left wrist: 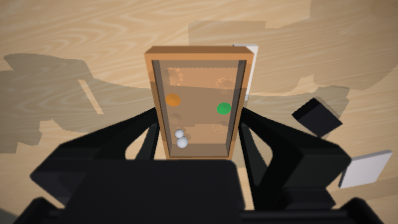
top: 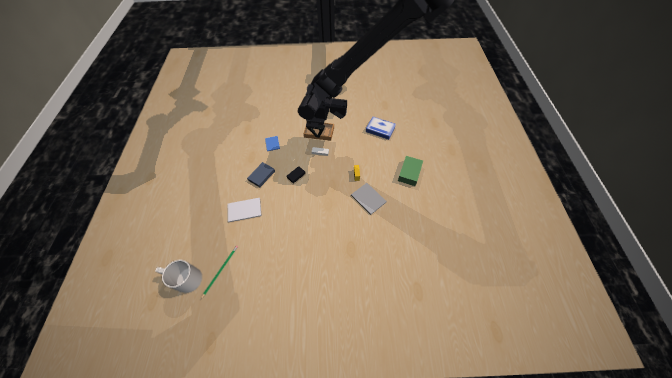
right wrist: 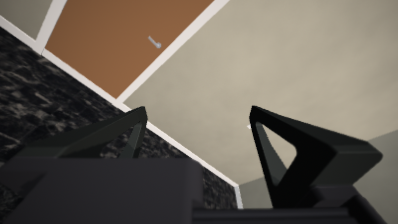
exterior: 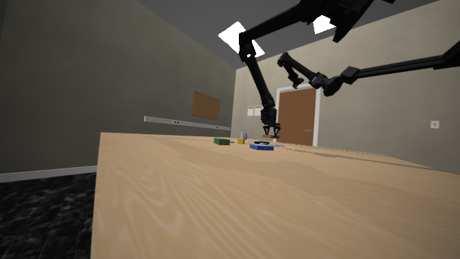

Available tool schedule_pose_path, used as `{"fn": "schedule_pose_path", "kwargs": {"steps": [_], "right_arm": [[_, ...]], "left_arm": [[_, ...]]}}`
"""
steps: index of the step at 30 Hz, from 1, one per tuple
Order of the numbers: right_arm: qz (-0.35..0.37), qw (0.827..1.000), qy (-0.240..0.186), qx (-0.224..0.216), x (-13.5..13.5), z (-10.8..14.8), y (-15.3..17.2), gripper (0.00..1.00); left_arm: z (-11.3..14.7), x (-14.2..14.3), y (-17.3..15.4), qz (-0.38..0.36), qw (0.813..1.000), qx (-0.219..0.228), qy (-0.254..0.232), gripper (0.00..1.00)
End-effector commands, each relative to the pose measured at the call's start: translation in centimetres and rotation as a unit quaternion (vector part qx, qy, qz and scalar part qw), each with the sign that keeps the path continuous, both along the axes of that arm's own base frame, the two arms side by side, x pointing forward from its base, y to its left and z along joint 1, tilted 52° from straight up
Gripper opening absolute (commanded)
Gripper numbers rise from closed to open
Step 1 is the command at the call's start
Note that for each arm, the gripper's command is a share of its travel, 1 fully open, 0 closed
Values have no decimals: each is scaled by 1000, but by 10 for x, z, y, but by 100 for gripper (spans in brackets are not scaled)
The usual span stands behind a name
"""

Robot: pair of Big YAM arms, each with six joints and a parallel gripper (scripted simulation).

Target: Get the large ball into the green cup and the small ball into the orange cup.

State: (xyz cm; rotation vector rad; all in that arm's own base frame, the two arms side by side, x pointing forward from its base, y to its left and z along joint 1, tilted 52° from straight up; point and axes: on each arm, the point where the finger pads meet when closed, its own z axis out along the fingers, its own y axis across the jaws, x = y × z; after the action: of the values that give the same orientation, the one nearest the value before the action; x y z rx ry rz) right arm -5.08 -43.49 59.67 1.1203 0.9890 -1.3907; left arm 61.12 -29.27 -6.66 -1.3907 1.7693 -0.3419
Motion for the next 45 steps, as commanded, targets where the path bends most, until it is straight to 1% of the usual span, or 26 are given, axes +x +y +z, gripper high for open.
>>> {"fn": "schedule_pose_path", "kwargs": {"steps": [1, 4, 6, 8, 16, 17, 21, 22, 23, 24, 25, 26, 28, 31, 38, 39, 40, 42, 45], "right_arm": [[-11, 1000, 7, -22, -7, 29, 11, 100], [-11, 1000, 7, -22, -7, 29, 11, 100], [-11, 1000, 7, -22, -7, 29, 11, 100], [-11, 1000, 7, -22, -7, 29, 11, 100], [-11, 1000, 7, -22, -7, 29, 11, 100], [-11, 1000, 7, -22, -7, 29, 11, 100], [-11, 1000, 7, -22, -7, 29, 11, 100], [-11, 1000, 7, -22, -7, 29, 11, 100], [-11, 1000, 7, -22, -7, 29, 11, 100], [-11, 1000, 7, -22, -7, 29, 11, 100], [-11, 1000, 7, -22, -7, 29, 11, 100], [-11, 1000, 7, -22, -7, 29, 11, 100], [-11, 1000, 7, -22, -7, 29, 11, 100], [-11, 1000, 7, -22, -7, 29, 11, 100], [-11, 1000, 7, -22, -7, 29, 11, 100], [-11, 1000, 7, -22, -7, 29, 11, 100], [-11, 1000, 7, -22, -7, 29, 11, 100], [-11, 1000, 7, -22, -7, 29, 11, 100], [-11, 1000, 7, -22, -7, 29, 11, 100]], "left_arm": [[7, 5, 1, 9, 1000, -9, -3, 70], [9, 5, 3, 9, 1000, -10, -2, 70], [11, 7, 3, 5, 1000, -12, -11, 70], [11, 6, 4, 9, 1000, -11, -5, 70], [10, 5, 4, 0, 1000, -5, -10, 70], [16, 8, 8, -6, 1000, -12, -11, 70], [16, 8, 8, -8, 1000, -14, -13, 70], [16, 8, 7, -19, 1000, -15, -17, 70], [15, 2, -5, -23, 999, -17, -15, 70], [12, -1, -9, -23, 1000, -11, -6, 70], [7, -4, -16, -21, 1000, -13, -7, 70], [0, -6, -15, -16, 1000, -12, -4, 70], [-6, -5, -8, -7, 1000, -7, 1, 70], [-6, -1, -1, 4, 1000, -5, 4, 70], [-6, -2, -4, 3, 1000, -4, 7, 70], [-6, -8, -15, 3, 1000, 2, 4, 70], [-6, -4, -9, 0, 1000, -4, -2, 70], [-9, -6, -5, -7, 1000, 7, 2, 70], [-9, -3, 0, -8, 1000, 5, 0, 70]]}}
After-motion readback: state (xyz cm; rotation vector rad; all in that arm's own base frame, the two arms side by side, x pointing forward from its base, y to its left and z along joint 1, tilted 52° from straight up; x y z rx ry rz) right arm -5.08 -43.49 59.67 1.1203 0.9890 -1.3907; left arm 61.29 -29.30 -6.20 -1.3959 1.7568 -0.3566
